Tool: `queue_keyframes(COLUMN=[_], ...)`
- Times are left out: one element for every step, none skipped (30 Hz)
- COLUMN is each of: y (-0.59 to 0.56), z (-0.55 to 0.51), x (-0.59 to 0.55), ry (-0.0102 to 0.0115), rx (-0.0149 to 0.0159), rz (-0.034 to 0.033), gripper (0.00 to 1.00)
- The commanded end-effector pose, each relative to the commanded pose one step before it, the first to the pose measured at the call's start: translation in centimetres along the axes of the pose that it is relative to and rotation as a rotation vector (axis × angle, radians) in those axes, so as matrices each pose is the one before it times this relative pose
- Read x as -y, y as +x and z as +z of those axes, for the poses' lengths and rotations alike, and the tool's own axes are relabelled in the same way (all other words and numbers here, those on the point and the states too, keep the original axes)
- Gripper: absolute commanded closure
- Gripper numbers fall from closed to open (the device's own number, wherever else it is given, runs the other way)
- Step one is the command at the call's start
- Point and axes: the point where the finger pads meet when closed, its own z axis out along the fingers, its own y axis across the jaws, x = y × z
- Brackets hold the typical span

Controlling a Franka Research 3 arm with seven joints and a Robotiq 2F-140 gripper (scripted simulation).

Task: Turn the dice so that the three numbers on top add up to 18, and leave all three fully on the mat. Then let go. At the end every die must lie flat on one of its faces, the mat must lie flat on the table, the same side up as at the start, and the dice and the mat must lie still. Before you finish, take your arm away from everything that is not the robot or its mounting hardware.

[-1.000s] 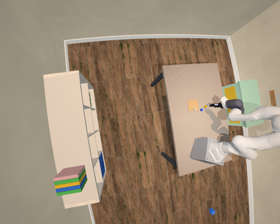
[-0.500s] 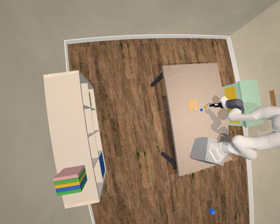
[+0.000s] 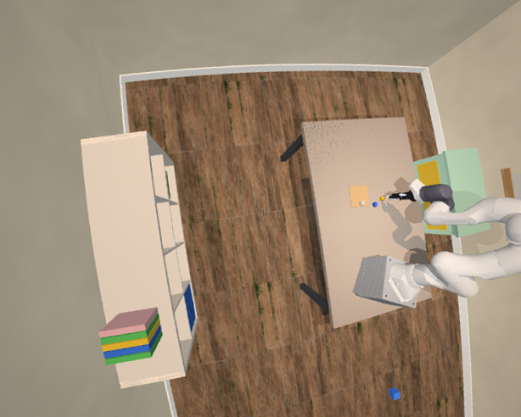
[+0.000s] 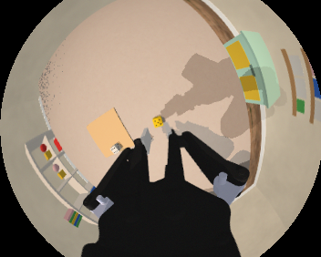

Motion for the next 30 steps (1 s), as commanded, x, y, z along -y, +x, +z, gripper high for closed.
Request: queue_keyframes(y=[-0.016,0.001,0.001,0.001,0.001,0.0,0.003,0.003,0.002,0.002,0.0,0.0,0.0,0.004,0.004,0.002,0.001,0.005,0.003,0.001,0.005,0.004,0.002,0.006,0.004,0.002,0.006,0.0,0.0,0.003], z=[0.141,0.044,0.051,0.058,0.066,0.073,0.078,0.084,0.091,0.098,0.0,0.0,0.104,0.112,0.118,0.123,0.129,0.136,0.14,0.144,0.15,0.153,0.155,0.159,0.16,0.16,0.163,0.0,0.0,0.161], x=[-0.071,0.0,-0.001,-0.001,-0.001,-0.002,0.0,0.0,-0.001,-0.002,0.0,0.0,-0.002,-0.001,-0.001,-0.002,-0.002,-0.001,-0.002,-0.003,-0.001,-0.002,-0.003,-0.001,-0.002,-0.003,-0.001,0.0,0.0,-0.002], ry=[-0.00134,0.00001,0.00001,0.00001,0.0,-0.00001,0.00002,0.00002,0.0,-0.00001,0.0,0.0,-0.00003,0.00002,0.00001,-0.00001,-0.00002,0.00003,0.0,-0.00003,0.00002,0.0,-0.00003,0.00002,0.0,-0.00003,0.00003,0.0,0.0,0.0], rx=[0.00228,0.00004,0.00005,0.00006,0.00007,0.00009,0.0,-0.00001,0.0,0.00001,0.0,0.0,0.00002,-0.00002,-0.00001,0.00001,0.00002,-0.00003,0.0,0.00003,-0.00002,0.0,0.00003,-0.00002,0.0,0.00003,-0.00003,0.0,0.0,0.0], rz=[-0.00438,0.0,0.0,0.0,-0.00001,-0.00001,0.00001,0.00001,0.0,-0.00001,0.0,0.0,-0.00002,0.00002,0.00001,-0.00001,-0.00002,0.00002,0.0,-0.00002,0.00002,0.0,-0.00002,0.00002,0.0,-0.00002,0.00003,0.0,0.0,0.0], gripper=[0.75,0.75,0.75,0.75,0.75,0.75,0.75,0.75,0.75,0.75,0.75,0.75,0.75,0.75,0.75,0.75,0.75,0.75,0.75,0.75,0.75,0.75,0.75,0.75,0.75,0.75,0.75,0.75,0.75,0.75])
